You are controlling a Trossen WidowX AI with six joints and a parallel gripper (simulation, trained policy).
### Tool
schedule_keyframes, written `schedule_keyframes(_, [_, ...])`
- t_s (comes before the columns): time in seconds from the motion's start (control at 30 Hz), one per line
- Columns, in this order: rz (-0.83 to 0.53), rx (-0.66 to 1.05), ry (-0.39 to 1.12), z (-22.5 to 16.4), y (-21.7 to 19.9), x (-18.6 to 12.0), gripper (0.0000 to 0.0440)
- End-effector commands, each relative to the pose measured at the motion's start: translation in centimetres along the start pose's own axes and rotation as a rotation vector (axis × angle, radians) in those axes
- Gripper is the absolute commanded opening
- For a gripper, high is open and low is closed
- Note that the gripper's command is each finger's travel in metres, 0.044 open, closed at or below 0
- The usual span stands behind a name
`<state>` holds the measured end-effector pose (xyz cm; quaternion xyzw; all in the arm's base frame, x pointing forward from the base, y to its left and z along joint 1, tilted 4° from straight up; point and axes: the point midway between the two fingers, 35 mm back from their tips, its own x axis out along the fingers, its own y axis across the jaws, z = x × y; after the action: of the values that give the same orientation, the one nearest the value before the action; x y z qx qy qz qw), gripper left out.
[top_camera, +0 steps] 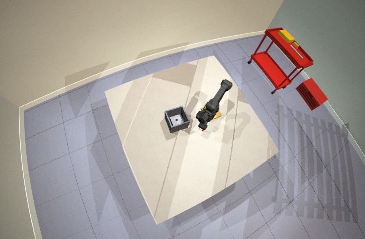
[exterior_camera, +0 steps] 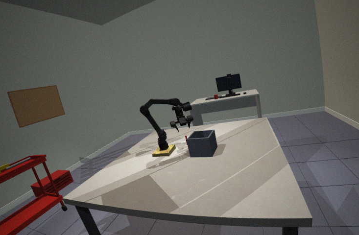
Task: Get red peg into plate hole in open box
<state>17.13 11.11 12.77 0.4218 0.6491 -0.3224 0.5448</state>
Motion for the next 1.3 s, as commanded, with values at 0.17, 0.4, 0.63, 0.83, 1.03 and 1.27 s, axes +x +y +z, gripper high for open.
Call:
schedule_keyframes(0.17, [-0.081,0.09,-0.033,0.3,-0.7,2.8,0.044])
schedule_keyframes(0.4, [-0.11,0.143,-0.052,1.0,-1.2,5.2,0.044])
schedule_keyframes(0.63, [-0.117,0.188,-0.073,1.7,-1.5,7.3,0.0437])
schedule_keyframes(0.83, [-0.11,0.211,-0.082,2.0,-1.4,8.8,0.0379])
schedule_keyframes(1.03, [-0.103,0.211,-0.076,2.1,-0.8,10.0,0.0226])
schedule_keyframes(1.27, [-0.09,0.187,-0.061,2.0,0.0,10.8,0.0046])
